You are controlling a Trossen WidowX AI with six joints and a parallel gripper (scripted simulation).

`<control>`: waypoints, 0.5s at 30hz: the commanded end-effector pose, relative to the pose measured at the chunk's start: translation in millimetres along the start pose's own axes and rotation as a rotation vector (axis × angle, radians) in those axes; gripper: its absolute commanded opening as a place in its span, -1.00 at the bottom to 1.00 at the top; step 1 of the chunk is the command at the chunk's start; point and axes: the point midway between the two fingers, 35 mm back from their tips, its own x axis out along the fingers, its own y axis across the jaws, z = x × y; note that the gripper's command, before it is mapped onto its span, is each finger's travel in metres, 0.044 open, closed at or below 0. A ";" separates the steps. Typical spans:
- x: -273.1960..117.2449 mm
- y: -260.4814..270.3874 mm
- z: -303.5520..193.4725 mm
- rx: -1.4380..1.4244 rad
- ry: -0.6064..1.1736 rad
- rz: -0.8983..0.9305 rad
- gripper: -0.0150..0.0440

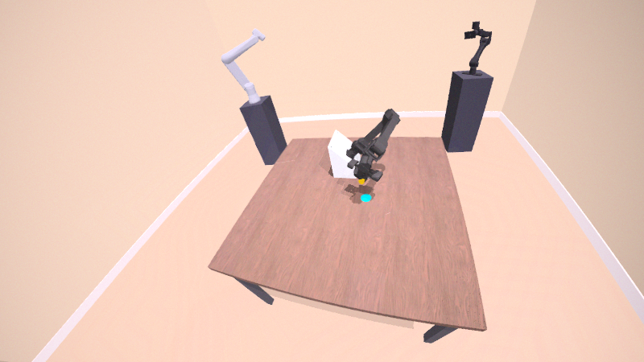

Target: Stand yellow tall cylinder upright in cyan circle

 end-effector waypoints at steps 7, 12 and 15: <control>5.6 -4.1 -1.6 -0.005 -0.037 -0.067 -0.14; 8.1 -5.7 -2.4 -0.008 -0.054 -0.096 -0.14; 9.6 -6.6 -2.7 -0.010 -0.065 -0.112 -0.14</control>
